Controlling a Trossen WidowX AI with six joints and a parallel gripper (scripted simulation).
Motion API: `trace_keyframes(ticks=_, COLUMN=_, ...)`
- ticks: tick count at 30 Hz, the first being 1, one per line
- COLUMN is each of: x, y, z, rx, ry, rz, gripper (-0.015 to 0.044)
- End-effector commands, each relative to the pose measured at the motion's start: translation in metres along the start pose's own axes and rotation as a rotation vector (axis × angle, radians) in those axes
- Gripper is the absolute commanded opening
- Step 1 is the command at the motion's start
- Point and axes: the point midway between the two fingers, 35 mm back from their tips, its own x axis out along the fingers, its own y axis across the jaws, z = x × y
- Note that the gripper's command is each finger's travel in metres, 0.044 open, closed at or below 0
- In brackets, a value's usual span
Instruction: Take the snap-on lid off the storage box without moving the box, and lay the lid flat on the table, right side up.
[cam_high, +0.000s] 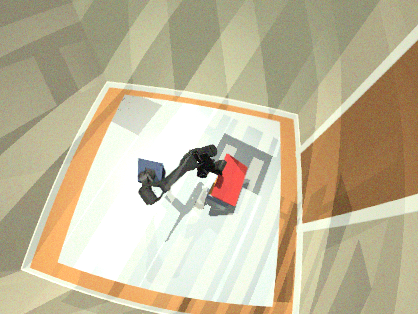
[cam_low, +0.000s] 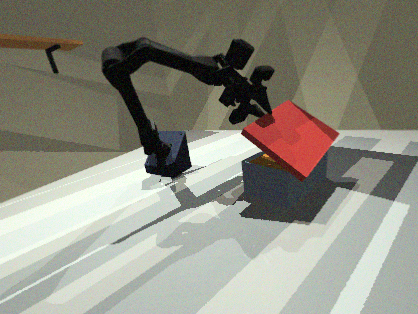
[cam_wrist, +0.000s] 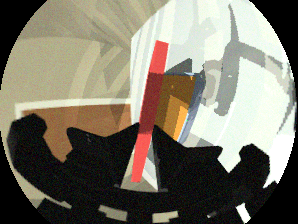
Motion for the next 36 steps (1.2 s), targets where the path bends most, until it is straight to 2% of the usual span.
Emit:
trace_keyframes(ticks=1, x=-0.004, y=0.006, z=0.001, rx=0.012, ry=-0.004, rz=0.007, gripper=0.0)
trace_keyframes(ticks=36, x=-0.027, y=0.031, z=0.01, rx=0.011, ry=-0.003, rz=0.006, gripper=0.0)
